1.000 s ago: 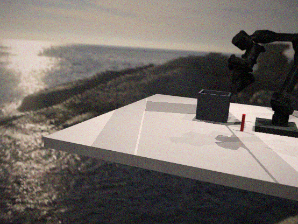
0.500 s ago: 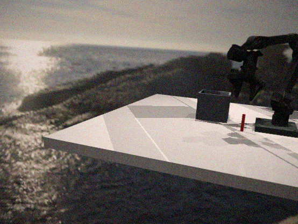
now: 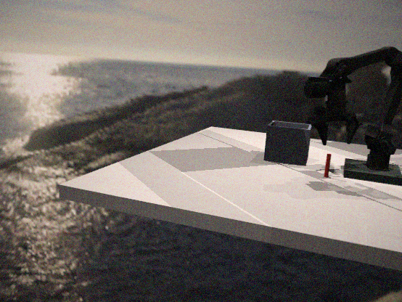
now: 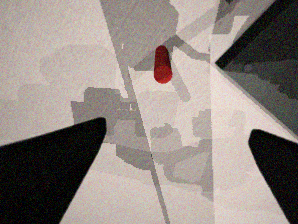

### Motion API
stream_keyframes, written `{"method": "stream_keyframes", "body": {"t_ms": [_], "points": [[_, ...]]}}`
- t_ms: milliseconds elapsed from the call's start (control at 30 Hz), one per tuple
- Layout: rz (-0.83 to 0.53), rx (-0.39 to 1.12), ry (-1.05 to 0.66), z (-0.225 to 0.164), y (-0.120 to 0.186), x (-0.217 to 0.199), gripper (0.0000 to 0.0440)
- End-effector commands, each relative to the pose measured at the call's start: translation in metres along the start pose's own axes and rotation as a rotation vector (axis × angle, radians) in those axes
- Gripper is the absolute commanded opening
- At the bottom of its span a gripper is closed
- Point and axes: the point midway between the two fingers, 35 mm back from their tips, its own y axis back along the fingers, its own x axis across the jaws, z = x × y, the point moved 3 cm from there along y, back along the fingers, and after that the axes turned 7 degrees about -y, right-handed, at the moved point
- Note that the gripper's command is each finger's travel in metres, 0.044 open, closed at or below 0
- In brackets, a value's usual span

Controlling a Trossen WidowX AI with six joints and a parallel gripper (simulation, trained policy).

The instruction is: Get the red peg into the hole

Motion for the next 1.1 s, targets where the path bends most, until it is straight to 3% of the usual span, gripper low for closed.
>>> {"method": "stream_keyframes", "body": {"t_ms": [0,600,700,1067], "points": [[-0.038,-0.019,-0.046,0.004,-0.014,-0.002,0.044],[-0.043,-0.077,-0.179,0.026,-0.071,0.0,0.0426],[-0.033,-0.082,-0.182,0.028,-0.076,0.003,0.0376],[-0.027,-0.082,-0.16,0.03,-0.084,0.013,0.0101]]}}
